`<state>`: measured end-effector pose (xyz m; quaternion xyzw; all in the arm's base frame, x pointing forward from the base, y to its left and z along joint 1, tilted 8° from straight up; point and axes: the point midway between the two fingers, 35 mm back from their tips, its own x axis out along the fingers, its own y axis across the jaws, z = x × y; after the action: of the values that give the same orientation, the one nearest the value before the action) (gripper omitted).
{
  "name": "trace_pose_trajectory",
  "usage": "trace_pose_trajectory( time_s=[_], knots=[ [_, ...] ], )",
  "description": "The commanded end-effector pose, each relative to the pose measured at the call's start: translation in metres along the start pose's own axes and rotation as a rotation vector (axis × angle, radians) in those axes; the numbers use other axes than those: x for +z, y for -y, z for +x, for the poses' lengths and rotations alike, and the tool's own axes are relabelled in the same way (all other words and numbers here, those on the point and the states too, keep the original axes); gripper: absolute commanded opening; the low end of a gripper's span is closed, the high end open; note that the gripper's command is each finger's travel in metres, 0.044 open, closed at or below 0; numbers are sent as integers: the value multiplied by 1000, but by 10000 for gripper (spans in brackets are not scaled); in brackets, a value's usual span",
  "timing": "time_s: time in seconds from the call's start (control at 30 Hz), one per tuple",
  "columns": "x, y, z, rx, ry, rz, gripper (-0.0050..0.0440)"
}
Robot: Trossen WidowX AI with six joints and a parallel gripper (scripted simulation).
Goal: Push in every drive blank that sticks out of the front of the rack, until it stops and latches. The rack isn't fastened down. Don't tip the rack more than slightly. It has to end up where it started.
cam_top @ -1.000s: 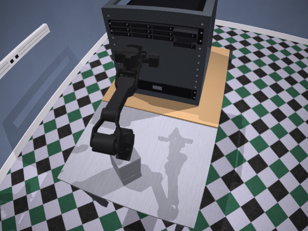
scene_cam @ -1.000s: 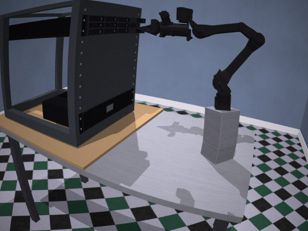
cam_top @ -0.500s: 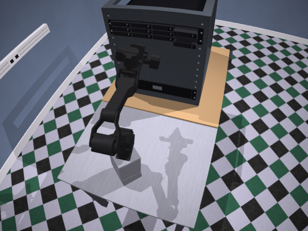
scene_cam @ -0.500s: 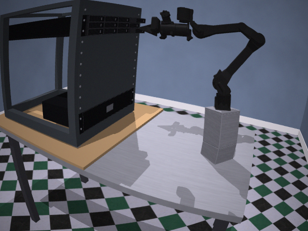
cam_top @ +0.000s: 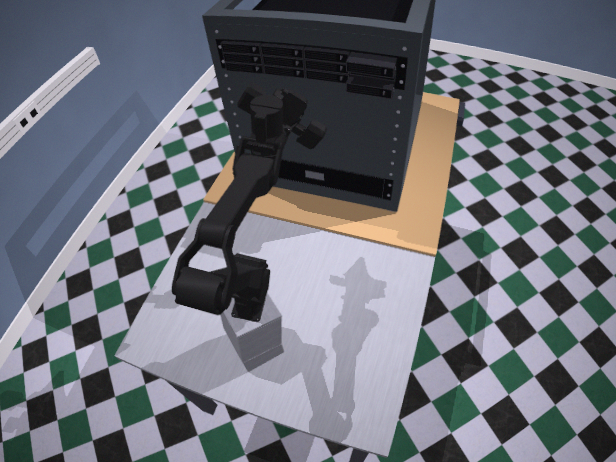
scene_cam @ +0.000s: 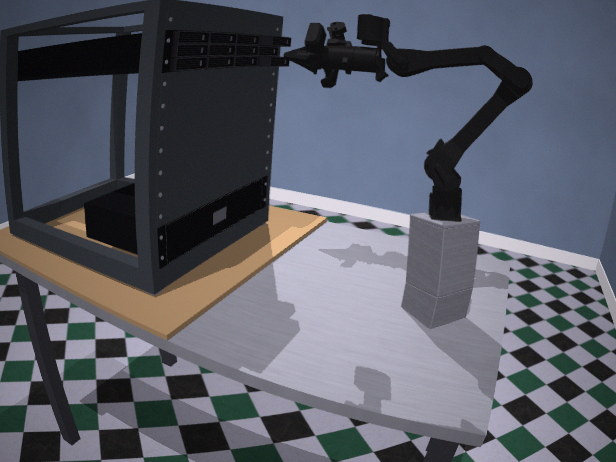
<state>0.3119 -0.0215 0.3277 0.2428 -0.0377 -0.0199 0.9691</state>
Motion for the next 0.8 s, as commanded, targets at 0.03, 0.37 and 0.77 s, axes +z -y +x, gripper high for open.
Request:
trace_pose_trajectory(
  time_s=[0.03, 0.37, 0.77],
  knots=[
    [6, 5, -4, -3, 15, 174, -50],
    [17, 16, -9, -18, 50, 526, -50],
    [26, 24, -14, -21, 83, 811, -50]
  ],
)
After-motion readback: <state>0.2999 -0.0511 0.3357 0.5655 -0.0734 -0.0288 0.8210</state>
